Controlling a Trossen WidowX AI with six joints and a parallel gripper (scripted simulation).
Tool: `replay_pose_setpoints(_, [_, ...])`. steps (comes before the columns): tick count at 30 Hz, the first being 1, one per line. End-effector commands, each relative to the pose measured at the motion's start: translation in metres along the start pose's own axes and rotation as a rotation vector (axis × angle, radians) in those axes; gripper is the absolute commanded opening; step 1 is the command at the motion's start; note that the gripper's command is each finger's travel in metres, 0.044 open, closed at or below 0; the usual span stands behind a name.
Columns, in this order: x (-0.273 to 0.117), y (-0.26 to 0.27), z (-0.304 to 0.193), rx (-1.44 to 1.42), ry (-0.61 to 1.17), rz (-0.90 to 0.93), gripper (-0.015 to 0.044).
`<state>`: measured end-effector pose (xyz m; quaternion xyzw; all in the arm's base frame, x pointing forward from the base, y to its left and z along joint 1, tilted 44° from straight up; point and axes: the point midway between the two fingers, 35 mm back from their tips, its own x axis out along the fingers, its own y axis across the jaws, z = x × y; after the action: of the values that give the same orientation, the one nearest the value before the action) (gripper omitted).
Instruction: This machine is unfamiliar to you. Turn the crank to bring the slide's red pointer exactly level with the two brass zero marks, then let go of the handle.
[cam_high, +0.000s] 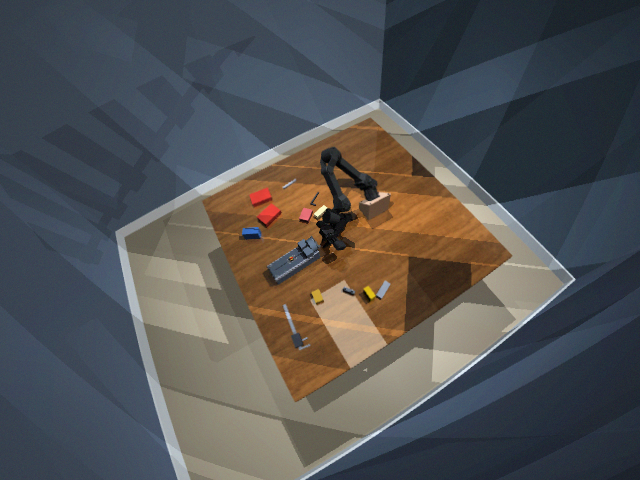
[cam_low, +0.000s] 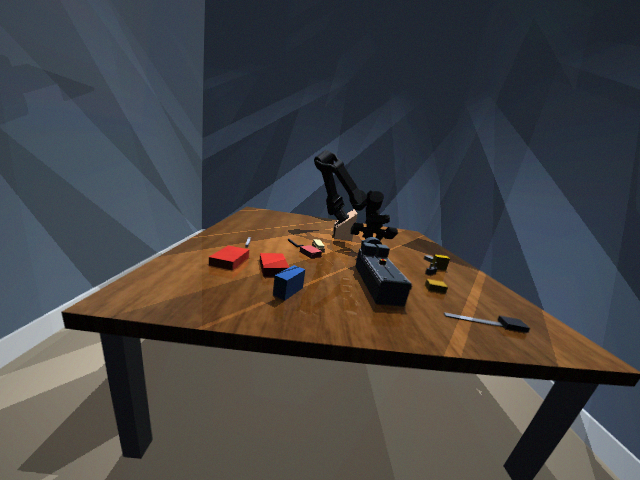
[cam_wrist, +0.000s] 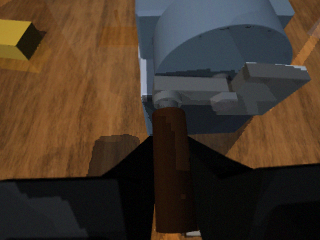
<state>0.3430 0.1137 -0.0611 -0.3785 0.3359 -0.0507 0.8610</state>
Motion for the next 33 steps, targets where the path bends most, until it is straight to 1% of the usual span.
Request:
replay_pose_setpoints(1, [0.0,0.0,0.0,0.0,0.0,0.0,0.0])
replay_pose_setpoints(2, [0.0,0.0,0.0,0.0,0.0,0.0,0.0])
replay_pose_setpoints(19, [0.0,0.0,0.0,0.0,0.0,0.0,0.044])
replay_pose_setpoints(33, [-0.036,0.001,0.036,0.002,0.0,0.003,0.044])
